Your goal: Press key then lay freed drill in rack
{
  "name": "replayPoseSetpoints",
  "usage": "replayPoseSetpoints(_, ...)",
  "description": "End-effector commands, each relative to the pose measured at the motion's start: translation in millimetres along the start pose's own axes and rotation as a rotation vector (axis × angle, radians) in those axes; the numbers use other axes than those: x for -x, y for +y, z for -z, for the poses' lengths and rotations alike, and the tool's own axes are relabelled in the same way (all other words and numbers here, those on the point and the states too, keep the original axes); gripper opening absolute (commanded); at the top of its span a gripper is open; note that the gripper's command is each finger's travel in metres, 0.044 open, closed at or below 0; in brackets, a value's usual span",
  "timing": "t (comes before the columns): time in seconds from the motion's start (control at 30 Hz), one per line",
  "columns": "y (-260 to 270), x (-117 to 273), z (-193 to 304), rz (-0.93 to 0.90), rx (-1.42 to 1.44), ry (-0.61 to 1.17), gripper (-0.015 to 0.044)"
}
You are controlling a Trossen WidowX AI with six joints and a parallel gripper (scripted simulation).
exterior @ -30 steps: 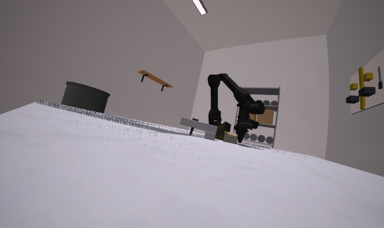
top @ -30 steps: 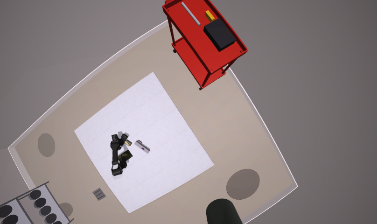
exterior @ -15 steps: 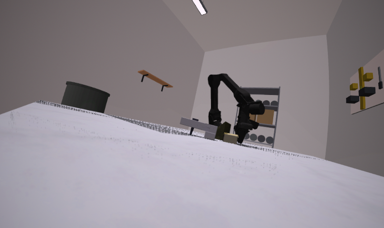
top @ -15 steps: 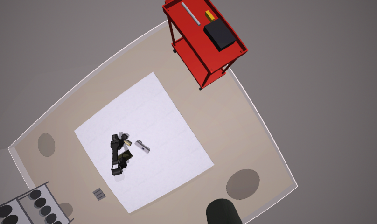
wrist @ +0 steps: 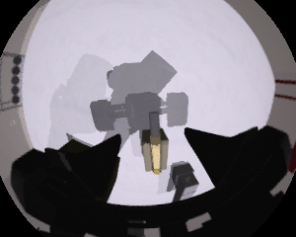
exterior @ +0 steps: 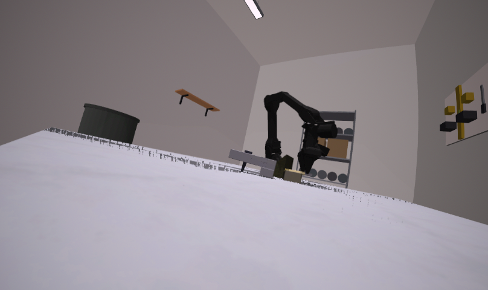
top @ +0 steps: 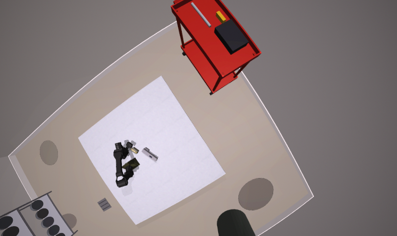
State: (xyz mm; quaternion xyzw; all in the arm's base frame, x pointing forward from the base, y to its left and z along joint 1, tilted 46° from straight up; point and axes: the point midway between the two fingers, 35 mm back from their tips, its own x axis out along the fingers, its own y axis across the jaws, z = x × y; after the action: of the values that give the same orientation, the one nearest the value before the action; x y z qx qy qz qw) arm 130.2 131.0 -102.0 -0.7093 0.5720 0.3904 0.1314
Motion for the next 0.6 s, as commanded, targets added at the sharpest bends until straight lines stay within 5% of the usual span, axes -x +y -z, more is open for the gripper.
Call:
replayPoseSetpoints(0.0,-2,18,-2,0.004,-0.006,-0.009,0.0440)
replayPoseSetpoints(0.57,-52,64,10,0.115,0.003,-0.168,0.0440)
